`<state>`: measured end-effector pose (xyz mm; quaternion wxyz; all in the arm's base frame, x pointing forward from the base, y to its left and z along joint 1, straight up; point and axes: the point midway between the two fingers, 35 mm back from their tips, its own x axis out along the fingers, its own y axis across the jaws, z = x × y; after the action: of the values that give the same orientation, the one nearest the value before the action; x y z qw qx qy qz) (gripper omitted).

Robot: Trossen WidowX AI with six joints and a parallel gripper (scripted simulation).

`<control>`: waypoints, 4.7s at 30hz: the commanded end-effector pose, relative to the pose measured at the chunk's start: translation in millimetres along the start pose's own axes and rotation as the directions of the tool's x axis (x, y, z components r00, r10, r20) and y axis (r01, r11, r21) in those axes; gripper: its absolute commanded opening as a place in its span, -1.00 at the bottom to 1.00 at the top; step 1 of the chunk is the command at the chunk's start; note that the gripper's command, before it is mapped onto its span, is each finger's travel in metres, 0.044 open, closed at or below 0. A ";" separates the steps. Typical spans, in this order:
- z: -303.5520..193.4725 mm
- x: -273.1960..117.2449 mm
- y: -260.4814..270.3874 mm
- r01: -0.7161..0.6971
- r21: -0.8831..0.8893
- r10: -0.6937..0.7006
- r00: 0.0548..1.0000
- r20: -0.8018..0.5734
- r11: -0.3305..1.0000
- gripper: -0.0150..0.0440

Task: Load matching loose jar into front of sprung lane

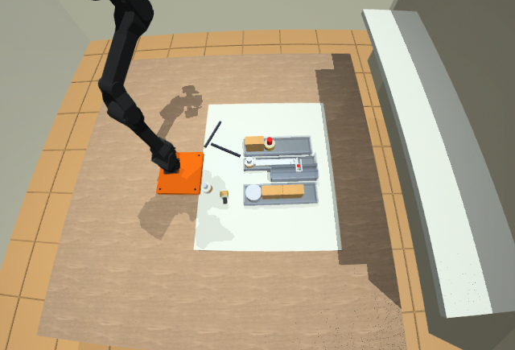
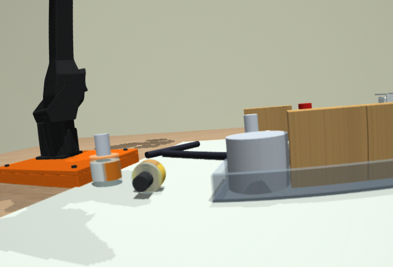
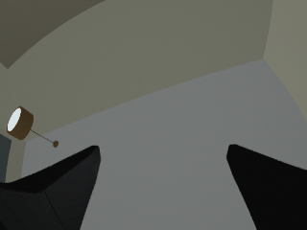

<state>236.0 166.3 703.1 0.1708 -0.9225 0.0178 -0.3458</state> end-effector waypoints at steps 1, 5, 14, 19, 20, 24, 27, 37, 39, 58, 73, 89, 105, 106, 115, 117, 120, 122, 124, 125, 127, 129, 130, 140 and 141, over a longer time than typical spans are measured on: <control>0.7 0.3 0.1 0.001 -0.008 -0.001 1.000 0.001 1.000 0.95; 17.5 6.5 3.6 0.021 -0.193 -0.018 1.000 0.017 0.981 1.00; 96.2 26.0 42.0 0.156 -0.799 -0.030 0.985 0.170 0.581 1.00; 149.7 28.5 89.5 0.308 -0.940 0.034 0.948 0.316 0.145 1.00; 160.0 27.7 100.8 0.343 -0.938 0.053 0.937 0.345 0.057 1.00; 202.1 18.7 147.6 0.488 -0.822 0.137 0.872 0.469 -0.294 1.00; 230.0 5.7 187.3 0.579 -0.641 0.215 0.803 0.556 -0.503 1.00; 291.1 -80.0 326.1 0.600 0.164 0.492 0.435 0.755 -0.783 1.00; 296.8 -104.6 351.2 0.545 0.302 0.535 0.338 0.774 -0.782 1.00; 272.0 -388.4 441.3 -0.091 0.380 0.352 -0.614 0.707 -0.920 1.00; 297.4 -416.2 450.8 -0.091 0.371 0.345 -0.620 0.705 -0.924 1.00; 316.8 -433.2 460.0 -0.091 0.371 0.344 -0.620 0.705 -0.924 1.00; 329.6 -445.1 466.0 -0.091 0.371 0.344 -0.620 0.705 -0.924 0.73; 329.6 -445.1 466.0 -0.091 0.371 0.344 -0.620 0.705 -0.924 0.64; 329.6 -445.1 466.0 -0.091 0.371 0.344 -0.620 0.705 -0.924 0.04; 329.6 -445.1 466.0 -0.091 0.371 0.344 -0.620 0.705 -0.924 0.00; 329.1 -444.5 465.8 -0.091 0.371 0.344 -0.620 0.705 -0.924 -0.20; 325.6 -439.8 464.8 -0.091 0.371 0.345 -0.620 0.705 -0.924 -0.38; 319.8 -432.7 463.1 -0.091 0.372 0.345 -0.620 0.705 -0.924 -0.49; 316.8 -429.2 462.1 -0.091 0.372 0.345 -0.620 0.705 -0.924 -0.49; 310.7 -422.4 459.8 -0.091 0.372 0.345 -0.620 0.705 -0.924 -0.49; 304.4 -415.8 457.4 -0.091 0.372 0.345 -0.620 0.705 -0.924 -0.49; 301.2 -412.6 456.0 -0.091 0.372 0.345 -0.620 0.705 -0.924 -0.49; 266.4 -384.2 438.9 -0.091 0.372 0.345 -0.620 0.705 -0.924 -0.49; 262.7 -381.7 436.8 -0.091 0.372 0.345 -0.620 0.705 -0.924 -0.49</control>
<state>152.8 -108.4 117.9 0.7053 0.0303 0.7073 -0.0377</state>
